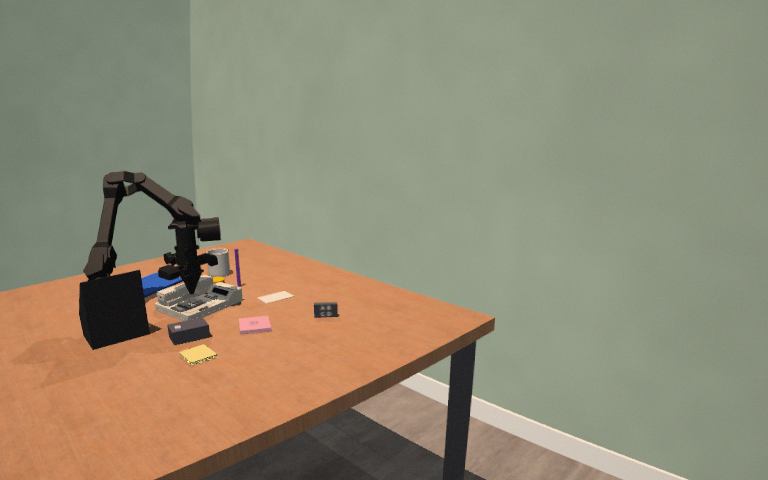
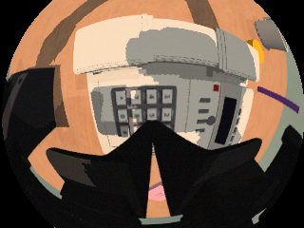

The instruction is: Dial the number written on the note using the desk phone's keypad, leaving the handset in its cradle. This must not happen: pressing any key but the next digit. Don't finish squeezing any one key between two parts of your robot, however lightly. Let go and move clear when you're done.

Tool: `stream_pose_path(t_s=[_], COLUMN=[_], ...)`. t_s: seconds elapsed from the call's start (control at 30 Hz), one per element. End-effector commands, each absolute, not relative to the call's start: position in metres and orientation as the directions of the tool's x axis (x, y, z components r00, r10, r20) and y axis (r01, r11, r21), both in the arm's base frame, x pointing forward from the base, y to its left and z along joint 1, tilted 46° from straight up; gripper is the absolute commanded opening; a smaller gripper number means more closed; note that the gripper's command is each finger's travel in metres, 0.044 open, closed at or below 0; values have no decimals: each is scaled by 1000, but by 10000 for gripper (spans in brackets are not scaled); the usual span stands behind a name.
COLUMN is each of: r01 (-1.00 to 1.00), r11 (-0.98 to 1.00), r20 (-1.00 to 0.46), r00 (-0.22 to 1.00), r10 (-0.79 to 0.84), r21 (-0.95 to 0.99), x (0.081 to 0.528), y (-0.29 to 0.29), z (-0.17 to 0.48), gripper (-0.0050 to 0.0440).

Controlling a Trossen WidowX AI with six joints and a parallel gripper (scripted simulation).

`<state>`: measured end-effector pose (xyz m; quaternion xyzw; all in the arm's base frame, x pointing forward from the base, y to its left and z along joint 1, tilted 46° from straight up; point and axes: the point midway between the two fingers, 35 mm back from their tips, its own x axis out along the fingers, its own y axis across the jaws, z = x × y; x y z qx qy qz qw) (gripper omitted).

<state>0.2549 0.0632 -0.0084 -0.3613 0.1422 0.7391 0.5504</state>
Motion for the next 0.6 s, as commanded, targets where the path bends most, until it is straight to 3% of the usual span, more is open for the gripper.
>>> stream_pose_path(t_s=[0.0,0.13,0.57], r01=[-914,-913,-913], r11=[-359,-360,-360], r20=[-694,-695,-695], r00=[-133,-133,-133], r10=[707,707,706], r21=[-190,-191,-191], x=[254,228,227], y=[61,50,59], z=[-8,-13,-21], gripper=[-50,-50,-50])
